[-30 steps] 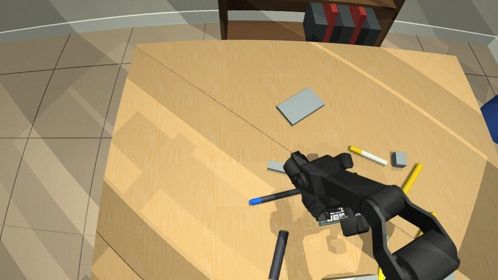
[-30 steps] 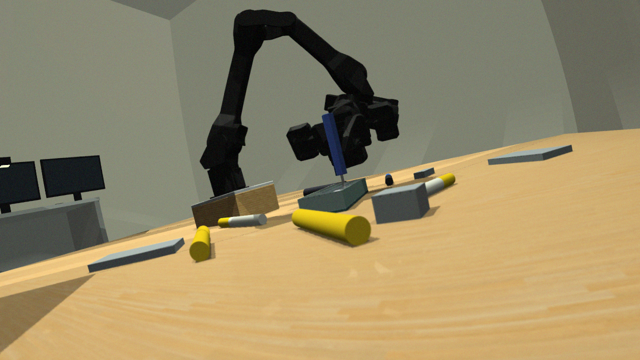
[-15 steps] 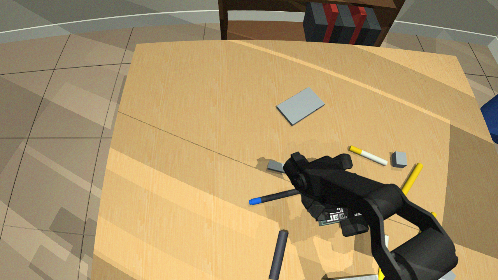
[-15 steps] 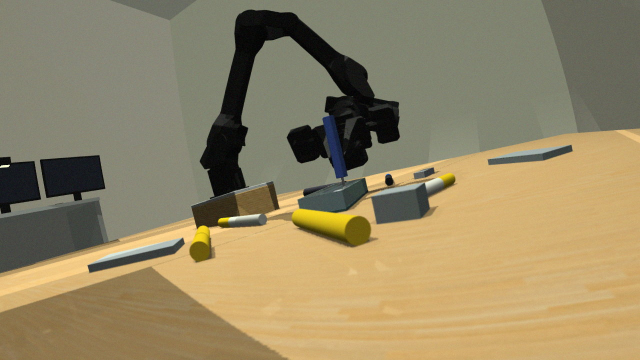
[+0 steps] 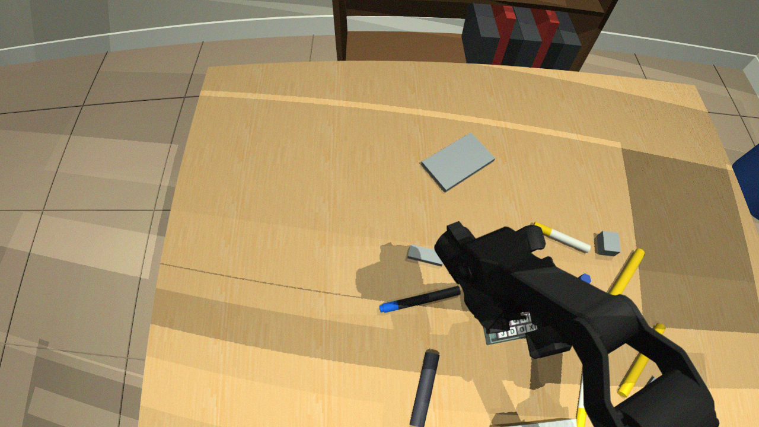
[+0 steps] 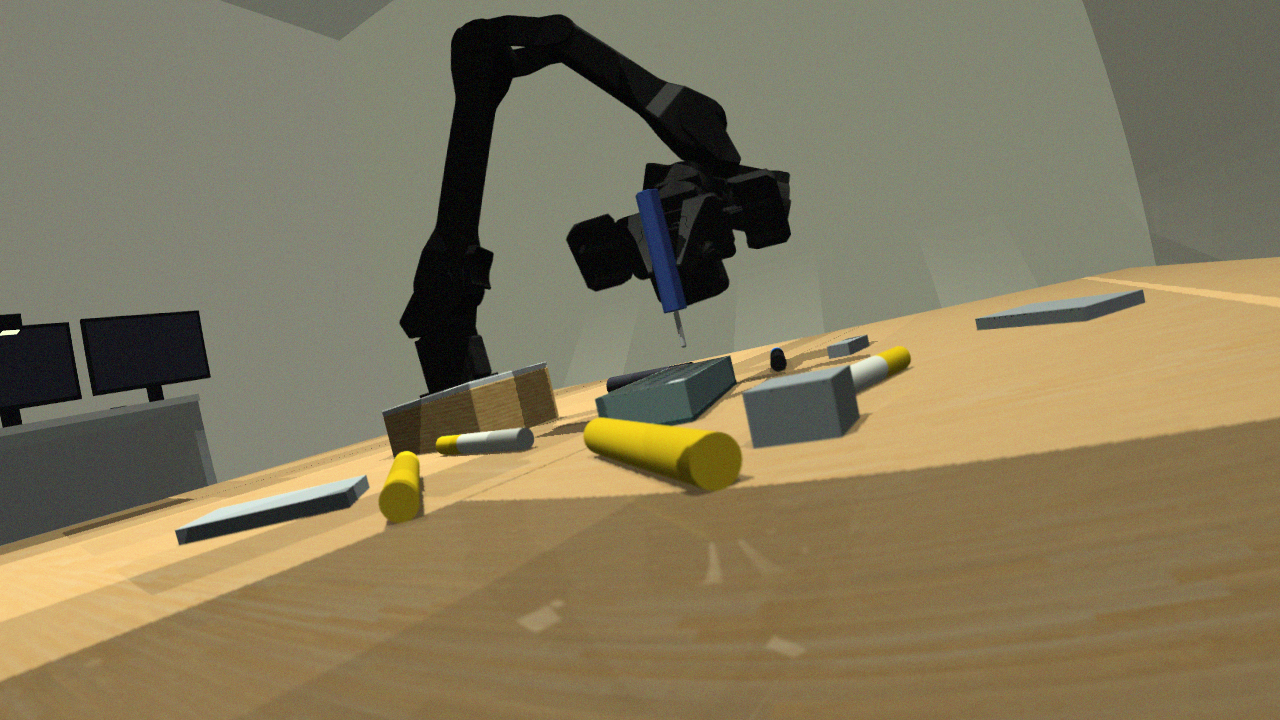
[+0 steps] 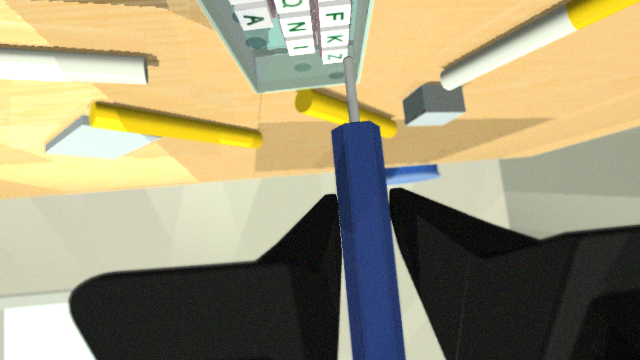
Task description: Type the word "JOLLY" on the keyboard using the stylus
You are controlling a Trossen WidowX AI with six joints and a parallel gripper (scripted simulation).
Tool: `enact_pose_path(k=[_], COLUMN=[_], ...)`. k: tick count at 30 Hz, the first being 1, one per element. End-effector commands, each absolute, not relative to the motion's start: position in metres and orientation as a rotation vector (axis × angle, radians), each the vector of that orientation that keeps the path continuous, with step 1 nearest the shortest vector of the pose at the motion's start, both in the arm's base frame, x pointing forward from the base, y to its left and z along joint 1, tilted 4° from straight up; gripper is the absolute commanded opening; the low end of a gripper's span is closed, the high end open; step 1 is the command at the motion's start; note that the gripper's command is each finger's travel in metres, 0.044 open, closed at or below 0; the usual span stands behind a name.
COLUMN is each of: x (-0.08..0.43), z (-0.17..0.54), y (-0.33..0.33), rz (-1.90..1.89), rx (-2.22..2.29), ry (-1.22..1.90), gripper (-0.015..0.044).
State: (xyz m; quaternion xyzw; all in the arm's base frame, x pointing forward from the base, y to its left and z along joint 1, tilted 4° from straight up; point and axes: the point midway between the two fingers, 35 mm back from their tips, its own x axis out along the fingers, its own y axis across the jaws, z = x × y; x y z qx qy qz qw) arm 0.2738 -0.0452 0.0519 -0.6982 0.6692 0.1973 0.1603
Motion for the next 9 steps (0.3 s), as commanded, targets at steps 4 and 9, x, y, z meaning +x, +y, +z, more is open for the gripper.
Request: enact_pose_path(k=[4,9], x=[0.2736,0.2736], z=[0.0535,0.0535], y=[-0.0452,-0.0452], rz=[0.565,0.565], rx=[-1.995,-1.995], ry=[1.913,1.913], gripper=[0.0081,0.0081])
